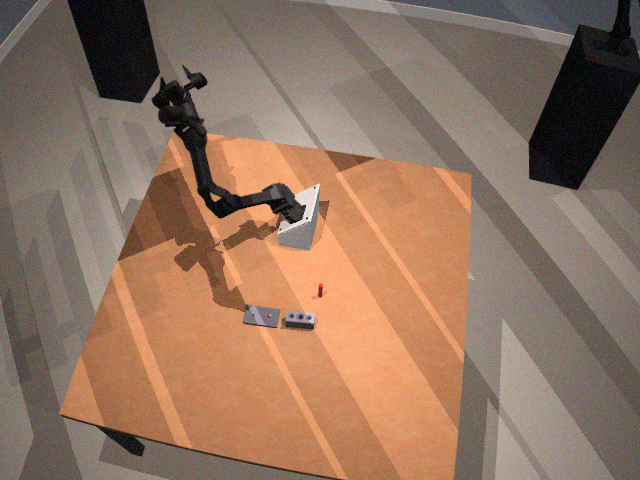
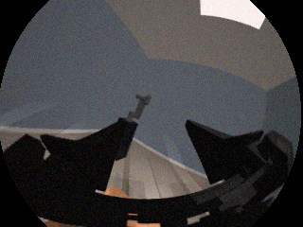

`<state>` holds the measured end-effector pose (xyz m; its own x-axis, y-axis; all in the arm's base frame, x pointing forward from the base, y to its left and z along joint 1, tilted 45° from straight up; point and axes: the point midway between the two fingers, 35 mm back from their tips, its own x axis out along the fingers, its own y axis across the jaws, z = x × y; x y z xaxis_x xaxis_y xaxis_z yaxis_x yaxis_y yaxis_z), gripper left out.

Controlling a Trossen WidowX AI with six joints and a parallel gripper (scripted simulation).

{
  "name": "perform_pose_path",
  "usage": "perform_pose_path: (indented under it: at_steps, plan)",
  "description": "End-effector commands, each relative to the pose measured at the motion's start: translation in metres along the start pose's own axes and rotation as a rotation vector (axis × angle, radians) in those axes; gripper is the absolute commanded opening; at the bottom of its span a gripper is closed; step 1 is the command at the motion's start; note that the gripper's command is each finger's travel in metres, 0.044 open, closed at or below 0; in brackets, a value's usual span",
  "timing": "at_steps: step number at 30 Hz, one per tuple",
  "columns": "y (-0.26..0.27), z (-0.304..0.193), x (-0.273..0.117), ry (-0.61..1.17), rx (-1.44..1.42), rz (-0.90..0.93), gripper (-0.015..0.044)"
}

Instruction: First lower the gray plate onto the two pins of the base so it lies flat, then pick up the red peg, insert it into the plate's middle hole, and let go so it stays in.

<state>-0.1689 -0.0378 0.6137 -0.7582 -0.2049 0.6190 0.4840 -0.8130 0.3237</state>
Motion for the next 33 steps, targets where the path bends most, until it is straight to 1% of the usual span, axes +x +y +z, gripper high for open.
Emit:
perform_pose_path:
  at_steps: [1,2,6,13,19,26,33]
  plan:
    - [0.000,0.000,0.000,0.000,0.000,0.000,0.0426]
    - [0.000,-0.001,0.000,0.002,0.003,0.001,0.0440]
    - [0.003,-0.018,0.007,0.057,0.078,0.021,0.0440]
    - [0.029,-0.081,0.024,0.264,0.312,0.090,0.0440]
    - [0.069,-0.136,0.023,0.463,0.481,0.149,0.0440]
    - [0.132,-0.198,0.000,0.718,0.632,0.221,0.0440]
    - [0.205,-0.246,-0.052,0.986,0.725,0.298,0.0440]
